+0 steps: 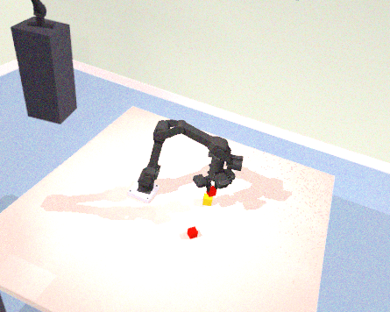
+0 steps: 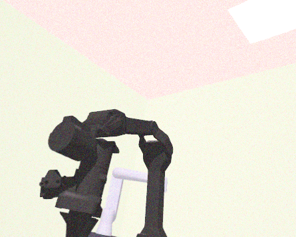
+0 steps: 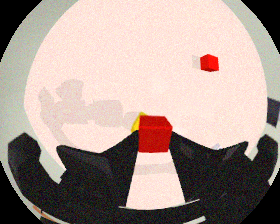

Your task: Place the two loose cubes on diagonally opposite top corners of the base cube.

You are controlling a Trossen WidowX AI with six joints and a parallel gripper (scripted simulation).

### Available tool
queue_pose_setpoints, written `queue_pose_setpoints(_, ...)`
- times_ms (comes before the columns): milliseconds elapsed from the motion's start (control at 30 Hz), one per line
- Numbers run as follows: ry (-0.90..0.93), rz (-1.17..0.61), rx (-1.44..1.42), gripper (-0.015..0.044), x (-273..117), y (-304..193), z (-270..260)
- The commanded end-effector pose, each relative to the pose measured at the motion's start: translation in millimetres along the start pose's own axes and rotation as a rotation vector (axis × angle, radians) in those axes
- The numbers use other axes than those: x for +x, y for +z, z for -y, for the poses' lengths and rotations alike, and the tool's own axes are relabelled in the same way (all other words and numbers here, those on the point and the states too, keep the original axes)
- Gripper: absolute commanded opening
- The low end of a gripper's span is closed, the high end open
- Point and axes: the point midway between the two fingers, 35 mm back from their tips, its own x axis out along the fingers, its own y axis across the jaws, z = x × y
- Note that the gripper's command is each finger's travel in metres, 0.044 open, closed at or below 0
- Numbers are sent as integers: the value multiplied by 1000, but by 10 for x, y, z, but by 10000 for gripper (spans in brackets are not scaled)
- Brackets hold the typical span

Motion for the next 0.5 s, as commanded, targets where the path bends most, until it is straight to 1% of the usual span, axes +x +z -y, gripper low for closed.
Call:
queue_pose_setpoints(0, -9, -4, -61, 105, 58, -114, -2)
queue_pose_setpoints(467, -8, -7, -268, 105, 190, -508, -48)
